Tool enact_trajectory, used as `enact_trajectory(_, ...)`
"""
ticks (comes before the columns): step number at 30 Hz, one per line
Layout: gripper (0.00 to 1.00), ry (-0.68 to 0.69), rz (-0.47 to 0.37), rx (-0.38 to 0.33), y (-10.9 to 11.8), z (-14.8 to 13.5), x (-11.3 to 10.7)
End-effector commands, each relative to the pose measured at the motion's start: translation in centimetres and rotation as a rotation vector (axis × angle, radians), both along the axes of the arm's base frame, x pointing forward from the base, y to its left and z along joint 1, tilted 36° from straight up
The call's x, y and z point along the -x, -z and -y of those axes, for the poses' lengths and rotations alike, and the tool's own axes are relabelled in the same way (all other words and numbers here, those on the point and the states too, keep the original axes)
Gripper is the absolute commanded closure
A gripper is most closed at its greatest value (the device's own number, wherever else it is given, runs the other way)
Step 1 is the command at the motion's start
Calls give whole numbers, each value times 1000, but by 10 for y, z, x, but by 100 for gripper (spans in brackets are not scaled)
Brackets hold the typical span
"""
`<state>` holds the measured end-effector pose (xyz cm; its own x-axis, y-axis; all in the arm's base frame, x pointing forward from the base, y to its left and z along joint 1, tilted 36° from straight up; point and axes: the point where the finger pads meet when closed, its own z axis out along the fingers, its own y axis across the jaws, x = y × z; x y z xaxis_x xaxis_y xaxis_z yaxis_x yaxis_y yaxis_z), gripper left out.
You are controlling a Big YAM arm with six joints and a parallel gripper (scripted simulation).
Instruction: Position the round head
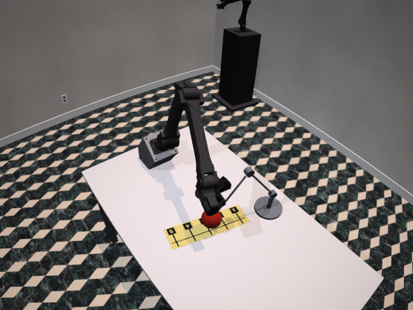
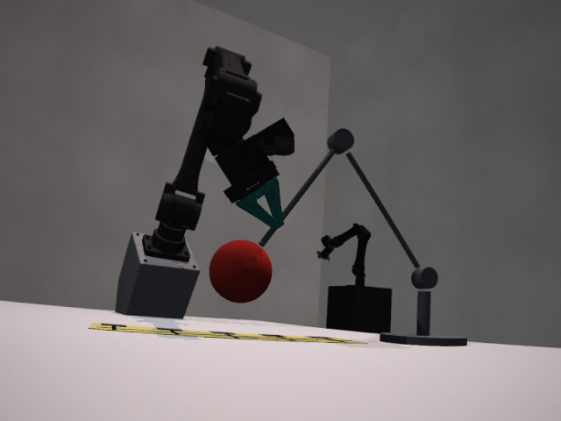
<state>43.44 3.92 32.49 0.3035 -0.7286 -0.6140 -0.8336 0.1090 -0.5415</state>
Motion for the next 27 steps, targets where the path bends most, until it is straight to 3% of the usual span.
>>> enact_trajectory(1,100,67,30,21,-7,33,-14)
enact_trajectory(12,100,67,30,21,-5,36,-15)
enact_trajectory(13,0,62,28,20,-5,33,-14)
enact_trajectory(27,0,0,10,1,-2,3,-1)
